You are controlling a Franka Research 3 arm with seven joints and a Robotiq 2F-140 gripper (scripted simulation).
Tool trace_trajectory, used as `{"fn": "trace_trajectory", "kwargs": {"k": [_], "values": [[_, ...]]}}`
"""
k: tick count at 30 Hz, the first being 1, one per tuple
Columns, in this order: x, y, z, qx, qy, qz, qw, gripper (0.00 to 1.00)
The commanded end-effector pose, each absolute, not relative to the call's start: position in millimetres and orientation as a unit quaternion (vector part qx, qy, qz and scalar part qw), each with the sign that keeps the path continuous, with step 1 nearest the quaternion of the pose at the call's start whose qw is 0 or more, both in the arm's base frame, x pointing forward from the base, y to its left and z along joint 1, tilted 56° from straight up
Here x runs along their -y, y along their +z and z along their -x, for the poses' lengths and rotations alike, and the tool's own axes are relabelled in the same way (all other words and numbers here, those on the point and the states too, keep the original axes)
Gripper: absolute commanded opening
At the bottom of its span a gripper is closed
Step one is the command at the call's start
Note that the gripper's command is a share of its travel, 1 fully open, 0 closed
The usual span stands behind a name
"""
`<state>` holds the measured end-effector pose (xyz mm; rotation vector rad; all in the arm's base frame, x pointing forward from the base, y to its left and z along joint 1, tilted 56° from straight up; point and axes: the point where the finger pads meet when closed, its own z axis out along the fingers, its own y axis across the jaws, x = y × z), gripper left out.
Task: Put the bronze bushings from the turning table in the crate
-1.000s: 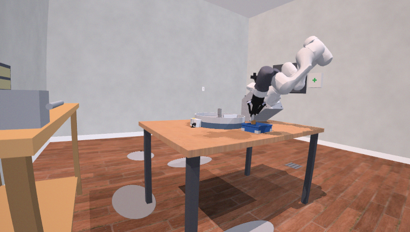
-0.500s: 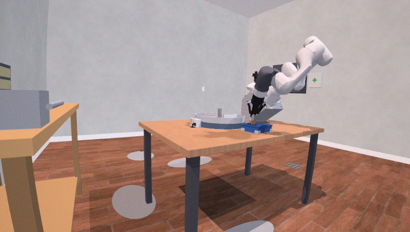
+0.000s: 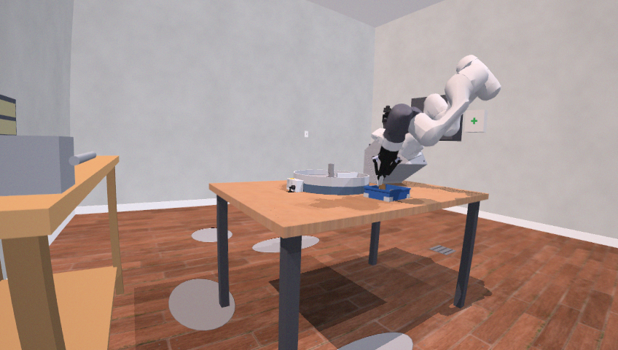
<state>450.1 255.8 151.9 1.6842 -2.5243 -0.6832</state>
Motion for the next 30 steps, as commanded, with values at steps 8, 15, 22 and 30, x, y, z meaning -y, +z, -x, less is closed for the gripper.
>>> {"fn": "trace_trajectory", "kwargs": {"k": [8,15,22,30], "values": [[-273.3,142.4,-452.8,0.814,-0.220,-0.537,0.013,0.00],[-277.6,139.5,-453.1,0.814,-0.220,-0.537,0.013,0.00],[-279.4,138.3,-453.2,0.814,-0.220,-0.537,0.013,0.00],[-279.4,138.3,-453.2,0.814,-0.220,-0.537,0.013,0.00]]}}
